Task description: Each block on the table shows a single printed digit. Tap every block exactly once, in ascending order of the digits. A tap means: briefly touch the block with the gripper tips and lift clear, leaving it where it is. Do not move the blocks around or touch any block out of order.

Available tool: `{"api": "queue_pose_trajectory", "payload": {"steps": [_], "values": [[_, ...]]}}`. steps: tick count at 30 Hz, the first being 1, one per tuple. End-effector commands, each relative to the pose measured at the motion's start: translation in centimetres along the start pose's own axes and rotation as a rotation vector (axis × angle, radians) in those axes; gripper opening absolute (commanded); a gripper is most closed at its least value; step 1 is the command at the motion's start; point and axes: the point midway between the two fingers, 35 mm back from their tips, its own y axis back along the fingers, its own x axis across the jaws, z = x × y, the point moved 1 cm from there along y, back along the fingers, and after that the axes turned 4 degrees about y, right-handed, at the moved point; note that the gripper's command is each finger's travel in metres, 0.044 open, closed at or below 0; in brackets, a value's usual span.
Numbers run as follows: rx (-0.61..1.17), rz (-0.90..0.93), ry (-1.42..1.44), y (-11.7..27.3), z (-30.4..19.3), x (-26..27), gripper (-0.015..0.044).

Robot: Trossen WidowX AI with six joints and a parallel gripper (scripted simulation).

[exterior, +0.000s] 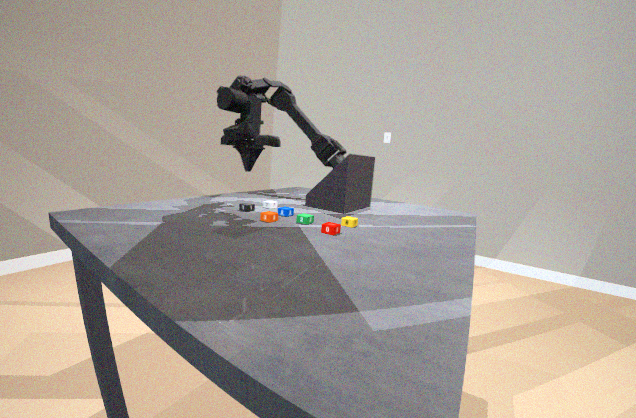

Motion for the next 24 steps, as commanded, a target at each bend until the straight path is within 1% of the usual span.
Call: {"api": "queue_pose_trajectory", "payload": {"steps": [1, 3, 4, 7, 11, 15, 24], "values": [[0.007, -0.005, -0.012, 1.0, -0.3, -0.4, 0.002], [0.006, -0.003, -0.012, 1.0, -0.2, 0.0, 0.002], [0.004, 0.001, -0.011, 1.0, 0.2, 1.1, 0.002], [0.001, 0.018, -0.008, 1.1, 1.2, 7.6, 0.002], [0.002, 0.02, -0.008, 1.2, 1.1, 13.4, 0.002], [0.006, 0.006, -0.011, 1.0, -0.2, 19.3, 0.002], [0.006, 0.004, -0.012, 0.6, -0.3, 19.9, 0.002]]}}
